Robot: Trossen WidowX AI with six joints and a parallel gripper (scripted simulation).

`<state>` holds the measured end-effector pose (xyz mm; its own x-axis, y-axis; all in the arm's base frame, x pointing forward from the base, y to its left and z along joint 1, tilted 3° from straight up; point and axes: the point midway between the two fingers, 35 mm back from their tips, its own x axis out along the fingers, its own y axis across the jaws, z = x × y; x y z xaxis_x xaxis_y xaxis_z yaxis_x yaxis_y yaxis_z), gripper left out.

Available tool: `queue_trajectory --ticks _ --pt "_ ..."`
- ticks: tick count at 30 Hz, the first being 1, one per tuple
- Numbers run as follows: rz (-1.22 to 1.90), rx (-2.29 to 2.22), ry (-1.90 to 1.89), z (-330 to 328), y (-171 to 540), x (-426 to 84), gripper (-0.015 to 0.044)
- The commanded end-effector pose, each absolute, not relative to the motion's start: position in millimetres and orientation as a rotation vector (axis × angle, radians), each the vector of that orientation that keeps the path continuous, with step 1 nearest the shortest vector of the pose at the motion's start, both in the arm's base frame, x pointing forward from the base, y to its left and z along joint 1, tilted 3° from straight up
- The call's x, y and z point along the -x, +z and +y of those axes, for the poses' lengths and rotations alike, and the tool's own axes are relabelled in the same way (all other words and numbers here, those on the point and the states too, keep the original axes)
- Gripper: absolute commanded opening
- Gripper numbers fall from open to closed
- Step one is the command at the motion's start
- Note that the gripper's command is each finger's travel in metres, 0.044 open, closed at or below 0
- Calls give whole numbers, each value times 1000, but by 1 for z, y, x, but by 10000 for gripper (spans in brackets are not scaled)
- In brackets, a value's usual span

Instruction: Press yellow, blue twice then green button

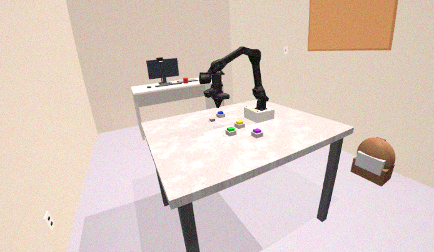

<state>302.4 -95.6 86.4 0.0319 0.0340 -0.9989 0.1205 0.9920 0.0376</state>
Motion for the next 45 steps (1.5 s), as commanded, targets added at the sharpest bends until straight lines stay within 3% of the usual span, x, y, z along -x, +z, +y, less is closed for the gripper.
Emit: queue_trajectory --ticks 1,10,18,45 --pt "1543 -148 -71 -48 89 -317 20" --pt "1557 -180 -84 45 94 -323 20" --pt "1558 -181 -84 49 35 -324 20" --pt "1558 -181 -84 51 1 -324 20"
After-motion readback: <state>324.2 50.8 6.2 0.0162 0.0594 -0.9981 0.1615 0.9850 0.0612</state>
